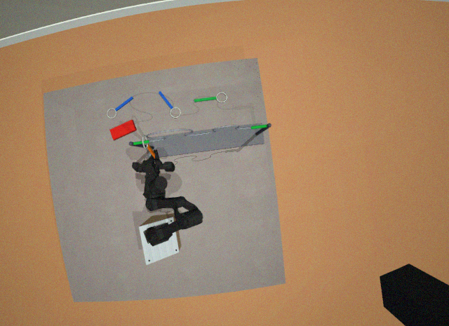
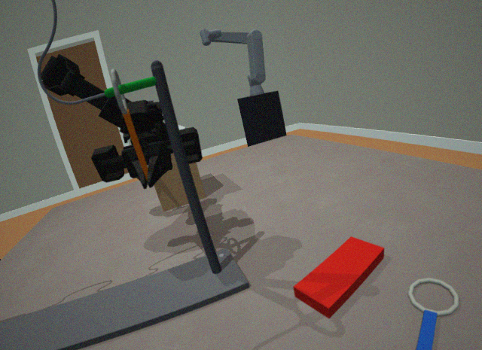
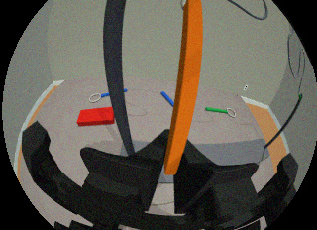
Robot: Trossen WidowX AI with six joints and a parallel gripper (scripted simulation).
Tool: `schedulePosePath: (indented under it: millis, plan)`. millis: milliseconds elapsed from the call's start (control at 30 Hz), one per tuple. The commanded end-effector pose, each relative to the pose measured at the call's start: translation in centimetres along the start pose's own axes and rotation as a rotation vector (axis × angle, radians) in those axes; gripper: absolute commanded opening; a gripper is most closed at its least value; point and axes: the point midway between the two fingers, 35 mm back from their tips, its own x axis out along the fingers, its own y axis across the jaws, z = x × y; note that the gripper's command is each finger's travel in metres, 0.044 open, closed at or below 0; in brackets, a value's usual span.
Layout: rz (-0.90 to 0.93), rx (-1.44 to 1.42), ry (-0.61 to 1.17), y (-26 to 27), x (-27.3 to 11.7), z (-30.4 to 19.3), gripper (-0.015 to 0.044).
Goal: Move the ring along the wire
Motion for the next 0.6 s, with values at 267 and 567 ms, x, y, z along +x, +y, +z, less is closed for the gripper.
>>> schedulePosePath:
  millis: [267,567]
  plan:
    - [-0.001,0.005,0.0,0.2,0.6,-1.5,-0.015]
    - [-0.001,0.005,0.0,0.2,0.6,-1.5,-0.015]
